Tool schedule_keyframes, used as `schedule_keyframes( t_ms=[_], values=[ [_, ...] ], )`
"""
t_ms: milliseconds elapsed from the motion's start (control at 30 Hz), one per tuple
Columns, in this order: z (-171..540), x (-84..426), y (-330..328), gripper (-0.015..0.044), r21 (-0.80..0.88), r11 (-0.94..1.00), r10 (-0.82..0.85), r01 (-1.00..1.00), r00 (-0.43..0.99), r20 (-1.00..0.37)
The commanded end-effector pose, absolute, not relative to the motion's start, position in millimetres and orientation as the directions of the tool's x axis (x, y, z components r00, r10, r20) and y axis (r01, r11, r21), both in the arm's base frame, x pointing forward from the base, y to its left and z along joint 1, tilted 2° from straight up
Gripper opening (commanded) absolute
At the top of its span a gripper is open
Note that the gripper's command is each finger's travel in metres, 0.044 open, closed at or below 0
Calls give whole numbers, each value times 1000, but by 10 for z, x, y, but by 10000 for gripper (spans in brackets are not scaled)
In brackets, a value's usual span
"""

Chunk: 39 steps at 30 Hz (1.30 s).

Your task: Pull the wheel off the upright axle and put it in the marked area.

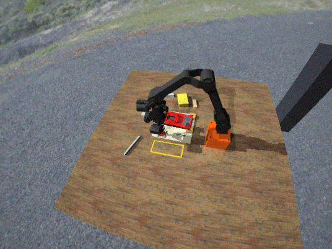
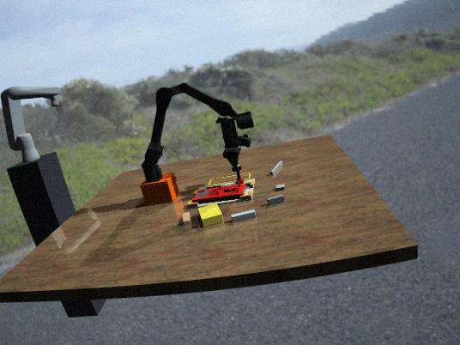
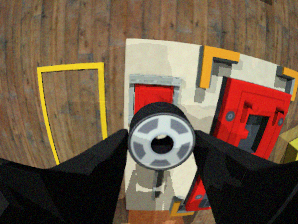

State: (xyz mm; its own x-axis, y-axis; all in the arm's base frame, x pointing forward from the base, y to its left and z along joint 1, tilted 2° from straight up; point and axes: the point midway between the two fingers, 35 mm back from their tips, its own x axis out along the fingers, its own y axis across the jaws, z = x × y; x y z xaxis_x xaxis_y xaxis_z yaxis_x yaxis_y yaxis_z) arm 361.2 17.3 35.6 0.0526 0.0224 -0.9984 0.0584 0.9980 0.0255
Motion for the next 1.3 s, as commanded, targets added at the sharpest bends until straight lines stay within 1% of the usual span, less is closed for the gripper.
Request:
schedule_keyframes(
  t_ms=[0, 167, 367, 1133, 1267],
  values=[
    [484, 3628, 173, 0, 29, 998, 25, 56, 67, -997],
    [693, 3560, 161, 0, 28, 998, 25, 56, 66, -998],
    [631, 3525, 185, 0, 26, 998, 22, 59, 52, -998],
    [706, 3125, 1100, 0, 38, 998, 34, 56, 61, -998],
    [702, 3092, 1152, 0, 39, 998, 35, 56, 62, -997]
  ],
)
